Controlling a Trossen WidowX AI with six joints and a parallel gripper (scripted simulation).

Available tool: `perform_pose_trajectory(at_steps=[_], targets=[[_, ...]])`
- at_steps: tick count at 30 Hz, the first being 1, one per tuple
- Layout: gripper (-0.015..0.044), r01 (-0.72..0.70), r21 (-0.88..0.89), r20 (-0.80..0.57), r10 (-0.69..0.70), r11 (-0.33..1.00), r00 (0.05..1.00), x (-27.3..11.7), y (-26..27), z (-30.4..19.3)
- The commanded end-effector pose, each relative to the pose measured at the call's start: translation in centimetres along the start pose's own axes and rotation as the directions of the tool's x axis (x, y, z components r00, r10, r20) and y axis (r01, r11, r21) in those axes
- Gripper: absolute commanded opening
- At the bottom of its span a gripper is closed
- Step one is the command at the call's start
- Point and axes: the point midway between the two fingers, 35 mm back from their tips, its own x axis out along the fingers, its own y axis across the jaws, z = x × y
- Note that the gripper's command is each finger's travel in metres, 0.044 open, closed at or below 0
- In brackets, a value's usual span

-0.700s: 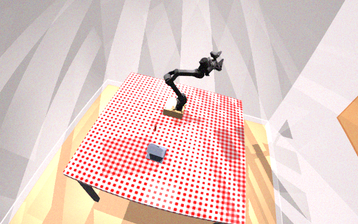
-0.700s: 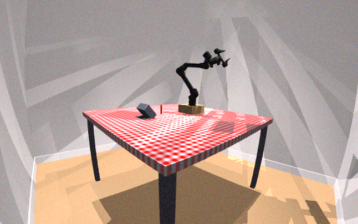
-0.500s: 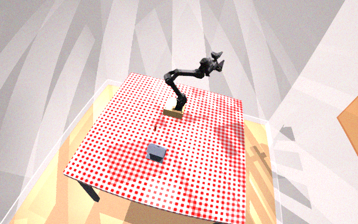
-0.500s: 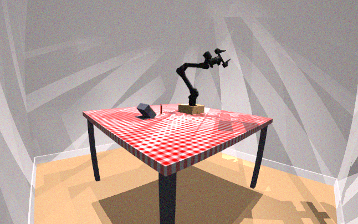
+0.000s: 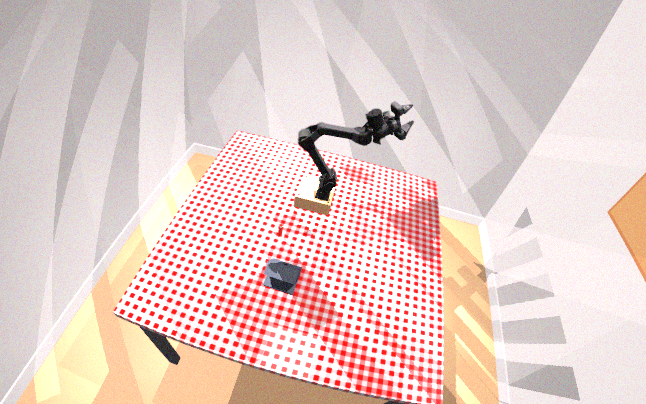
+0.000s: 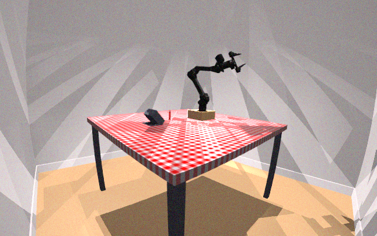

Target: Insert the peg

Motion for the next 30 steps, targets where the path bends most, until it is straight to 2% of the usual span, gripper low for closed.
perform_pose_trajectory(at_steps=[1,15,30], targets=[[0.0440,-0.038,0.025,-0.067,0.040,0.999,0.997,-0.2,1.1,-2.1],[0.0440,-0.120,0.173,-0.280,0.166,0.978,0.946,-2.0,3.9,-8.9],[0.0440,-0.122,0.305,-0.494,0.266,0.945,0.828,-5.9,6.0,-15.9]])
